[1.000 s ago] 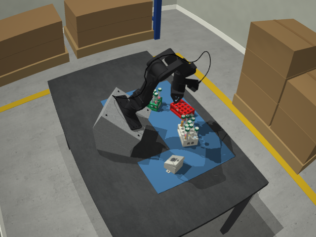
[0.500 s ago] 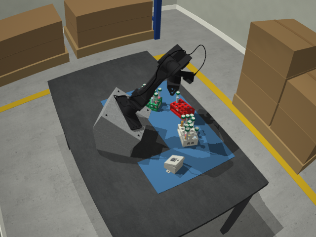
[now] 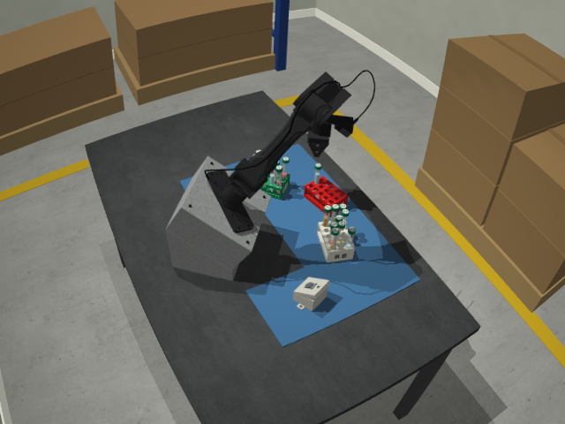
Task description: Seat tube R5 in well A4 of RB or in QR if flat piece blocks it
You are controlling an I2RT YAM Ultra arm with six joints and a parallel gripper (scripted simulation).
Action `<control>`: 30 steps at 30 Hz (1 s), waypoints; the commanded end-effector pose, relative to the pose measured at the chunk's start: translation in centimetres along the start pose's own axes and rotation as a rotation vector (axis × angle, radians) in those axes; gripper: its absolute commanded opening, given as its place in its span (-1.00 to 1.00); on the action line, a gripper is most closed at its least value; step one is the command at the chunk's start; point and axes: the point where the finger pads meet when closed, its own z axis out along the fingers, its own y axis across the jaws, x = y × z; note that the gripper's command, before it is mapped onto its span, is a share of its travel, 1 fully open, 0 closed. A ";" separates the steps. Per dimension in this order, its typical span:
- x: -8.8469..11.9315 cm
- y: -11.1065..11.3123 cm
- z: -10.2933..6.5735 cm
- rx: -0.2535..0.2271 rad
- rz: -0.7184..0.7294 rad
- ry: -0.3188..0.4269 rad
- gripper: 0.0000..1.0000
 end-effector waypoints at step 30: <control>-0.3 1.6 1.8 0.031 -0.009 -0.006 -0.40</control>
